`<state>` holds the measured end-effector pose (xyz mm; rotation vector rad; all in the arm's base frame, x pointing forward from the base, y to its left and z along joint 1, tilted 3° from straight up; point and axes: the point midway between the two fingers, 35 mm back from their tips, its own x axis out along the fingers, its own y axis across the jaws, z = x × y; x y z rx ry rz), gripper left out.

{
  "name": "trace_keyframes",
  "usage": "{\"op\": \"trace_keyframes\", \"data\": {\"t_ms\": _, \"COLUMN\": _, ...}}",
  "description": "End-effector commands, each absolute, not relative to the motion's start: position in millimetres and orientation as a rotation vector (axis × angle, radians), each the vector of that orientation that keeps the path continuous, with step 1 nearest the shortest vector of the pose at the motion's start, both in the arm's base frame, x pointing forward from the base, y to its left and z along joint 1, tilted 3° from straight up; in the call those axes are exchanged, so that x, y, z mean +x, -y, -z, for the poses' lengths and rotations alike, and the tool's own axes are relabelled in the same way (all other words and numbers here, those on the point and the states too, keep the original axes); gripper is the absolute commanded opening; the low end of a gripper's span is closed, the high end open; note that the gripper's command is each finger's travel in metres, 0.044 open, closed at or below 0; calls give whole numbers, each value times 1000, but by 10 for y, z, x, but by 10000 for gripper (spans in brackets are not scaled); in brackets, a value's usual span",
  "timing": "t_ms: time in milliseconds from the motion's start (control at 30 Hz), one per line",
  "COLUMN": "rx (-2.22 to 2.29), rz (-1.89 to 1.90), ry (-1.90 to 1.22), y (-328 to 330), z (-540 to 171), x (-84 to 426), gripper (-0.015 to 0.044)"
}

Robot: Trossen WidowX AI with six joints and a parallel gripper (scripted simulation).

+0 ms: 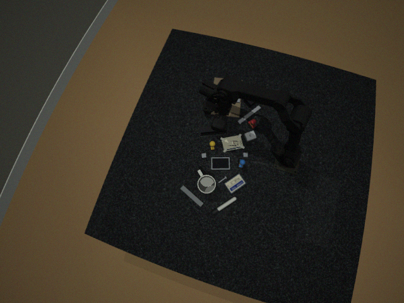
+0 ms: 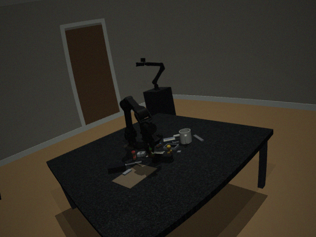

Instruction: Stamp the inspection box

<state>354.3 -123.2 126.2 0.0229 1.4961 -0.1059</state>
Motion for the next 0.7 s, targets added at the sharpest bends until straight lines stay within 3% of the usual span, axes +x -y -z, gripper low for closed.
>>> {"op": "trace_keyframes", "data": {"t_ms": 0, "rx": 26, "rz": 105, "ry": -1495, "y": 1226, "z": -1286, "x": 3544, "gripper": 0}}
{"op": "trace_keyframes", "data": {"t_ms": 667, "rx": 27, "rz": 103, "ry": -1494, "y": 1217, "z": -1385, "x": 3534, "gripper": 0}}
